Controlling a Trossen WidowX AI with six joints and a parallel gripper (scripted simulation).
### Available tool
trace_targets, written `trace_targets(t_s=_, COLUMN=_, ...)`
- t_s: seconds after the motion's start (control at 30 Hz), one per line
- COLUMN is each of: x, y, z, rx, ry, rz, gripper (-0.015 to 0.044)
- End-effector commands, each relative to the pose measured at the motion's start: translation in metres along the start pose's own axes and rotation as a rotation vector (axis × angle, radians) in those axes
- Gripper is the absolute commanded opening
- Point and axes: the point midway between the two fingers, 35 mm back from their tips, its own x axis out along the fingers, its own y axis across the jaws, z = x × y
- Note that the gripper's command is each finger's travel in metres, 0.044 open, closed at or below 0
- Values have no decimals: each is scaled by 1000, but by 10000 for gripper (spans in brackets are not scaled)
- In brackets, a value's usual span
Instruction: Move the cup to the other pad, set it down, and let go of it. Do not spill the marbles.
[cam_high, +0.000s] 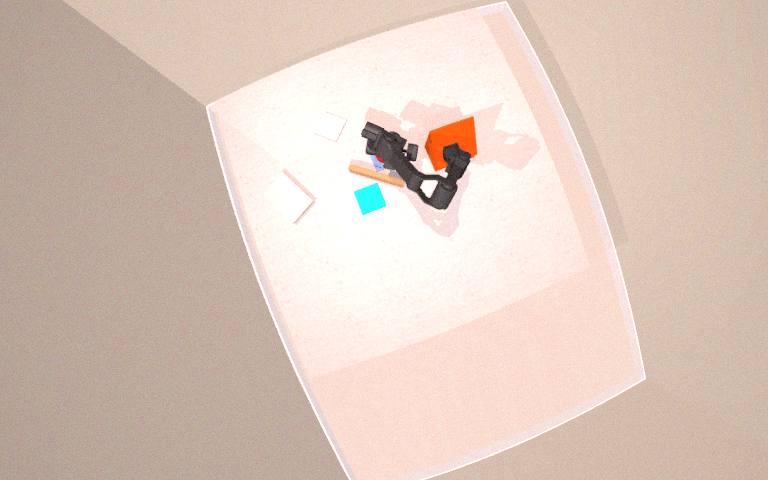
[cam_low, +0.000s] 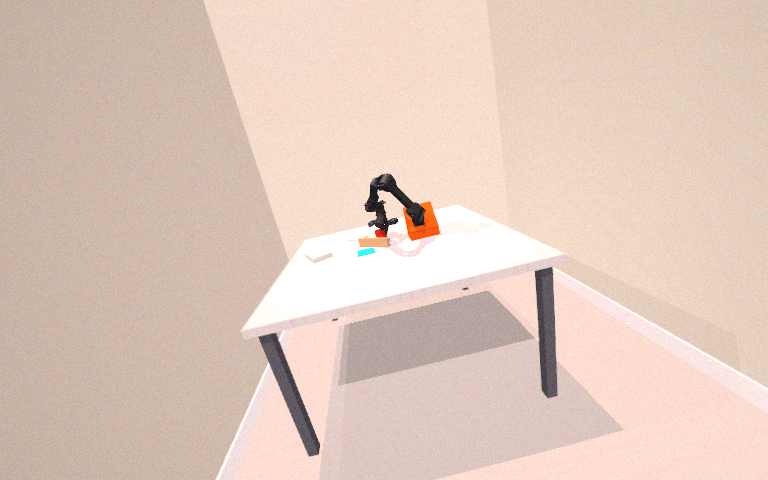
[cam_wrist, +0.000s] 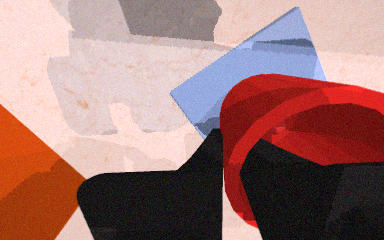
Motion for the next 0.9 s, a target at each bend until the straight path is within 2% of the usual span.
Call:
trace_targets(t_s=0.0, x=0, y=0, z=0, rx=0, ry=0, rz=1, gripper=2)
trace_targets(t_s=0.2, x=-6, y=-1, z=0, rx=0, ry=1, rz=0, gripper=0)
trace_targets(t_s=0.87, x=-72, y=-6, z=-1, rx=4, ry=1, rz=0, gripper=0)
